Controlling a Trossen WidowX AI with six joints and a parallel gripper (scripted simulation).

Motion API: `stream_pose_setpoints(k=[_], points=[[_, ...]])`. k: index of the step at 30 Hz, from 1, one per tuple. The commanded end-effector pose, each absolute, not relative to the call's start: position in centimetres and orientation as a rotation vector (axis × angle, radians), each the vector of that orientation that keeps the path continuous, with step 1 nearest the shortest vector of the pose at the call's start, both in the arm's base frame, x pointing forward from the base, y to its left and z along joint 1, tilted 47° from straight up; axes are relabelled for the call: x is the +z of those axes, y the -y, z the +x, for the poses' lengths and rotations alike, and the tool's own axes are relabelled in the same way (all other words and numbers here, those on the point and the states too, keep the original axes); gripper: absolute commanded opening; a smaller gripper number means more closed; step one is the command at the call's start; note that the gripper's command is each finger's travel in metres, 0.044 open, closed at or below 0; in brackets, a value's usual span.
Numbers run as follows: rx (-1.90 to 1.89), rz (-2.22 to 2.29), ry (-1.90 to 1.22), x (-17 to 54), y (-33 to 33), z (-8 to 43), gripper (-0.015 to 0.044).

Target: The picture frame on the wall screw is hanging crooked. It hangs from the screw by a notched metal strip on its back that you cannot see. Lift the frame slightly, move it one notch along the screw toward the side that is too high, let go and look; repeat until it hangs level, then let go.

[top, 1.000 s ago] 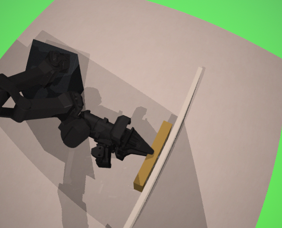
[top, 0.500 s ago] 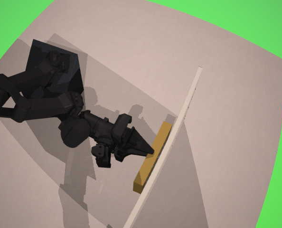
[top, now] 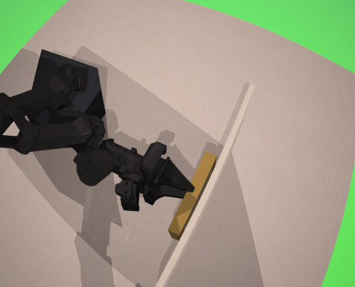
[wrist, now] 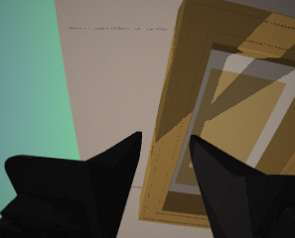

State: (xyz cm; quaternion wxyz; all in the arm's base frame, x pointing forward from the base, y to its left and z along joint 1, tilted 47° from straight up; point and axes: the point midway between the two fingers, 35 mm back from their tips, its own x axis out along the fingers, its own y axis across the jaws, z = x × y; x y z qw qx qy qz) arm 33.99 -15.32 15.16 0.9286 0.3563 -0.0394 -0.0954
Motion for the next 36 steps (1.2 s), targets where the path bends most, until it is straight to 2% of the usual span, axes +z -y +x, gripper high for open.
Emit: stream_pose_setpoints(k=[1,5,14,20,36], points=[[-0.195,0.732,0.081,15.2,15.3,34.0,0.026],[-0.194,0.757,0.083,15.3,15.3,33.2,0.026],[-0.18,1.062,0.106,14.9,13.7,24.3,0.026],[-0.19,1.039,0.103,15.0,14.1,24.5,0.026],[-0.187,1.019,0.099,18.2,12.2,17.9,0.026]])
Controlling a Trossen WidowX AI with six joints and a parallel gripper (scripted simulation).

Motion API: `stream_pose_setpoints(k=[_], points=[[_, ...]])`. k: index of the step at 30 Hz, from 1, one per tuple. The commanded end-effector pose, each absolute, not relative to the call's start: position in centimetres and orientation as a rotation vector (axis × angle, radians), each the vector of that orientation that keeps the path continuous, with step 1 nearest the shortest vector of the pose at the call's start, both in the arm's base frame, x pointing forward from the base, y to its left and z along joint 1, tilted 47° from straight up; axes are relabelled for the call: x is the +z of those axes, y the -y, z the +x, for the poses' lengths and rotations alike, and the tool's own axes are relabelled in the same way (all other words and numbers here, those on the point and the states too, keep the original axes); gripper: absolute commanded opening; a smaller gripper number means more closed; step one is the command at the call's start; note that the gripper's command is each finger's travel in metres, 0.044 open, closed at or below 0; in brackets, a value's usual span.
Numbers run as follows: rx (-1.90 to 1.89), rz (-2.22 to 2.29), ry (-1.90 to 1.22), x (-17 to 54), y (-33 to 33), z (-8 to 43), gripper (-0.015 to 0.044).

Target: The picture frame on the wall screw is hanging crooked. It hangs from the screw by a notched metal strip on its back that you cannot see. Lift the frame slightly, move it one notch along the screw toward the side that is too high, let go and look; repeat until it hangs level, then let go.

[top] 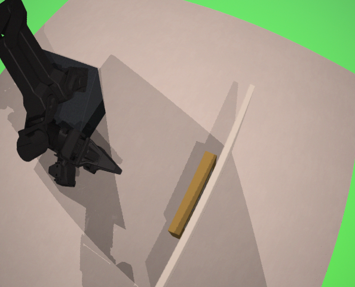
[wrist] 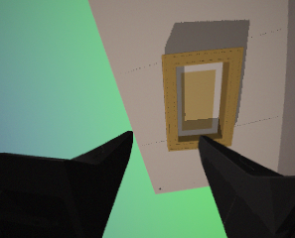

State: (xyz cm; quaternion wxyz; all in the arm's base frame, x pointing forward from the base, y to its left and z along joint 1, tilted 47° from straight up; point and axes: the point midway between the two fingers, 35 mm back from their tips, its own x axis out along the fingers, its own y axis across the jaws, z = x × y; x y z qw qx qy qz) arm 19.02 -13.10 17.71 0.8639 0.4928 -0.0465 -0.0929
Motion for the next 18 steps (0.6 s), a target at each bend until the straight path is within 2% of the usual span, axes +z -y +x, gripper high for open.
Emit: stream_pose_setpoints(k=[1,9,18], points=[[-0.186,1.019,0.098,18.2,11.9,17.6,0.026],[-0.178,1.019,0.095,18.1,9.3,15.6,0.026],[-0.165,0.952,0.097,18.0,9.3,15.6,0.026]])
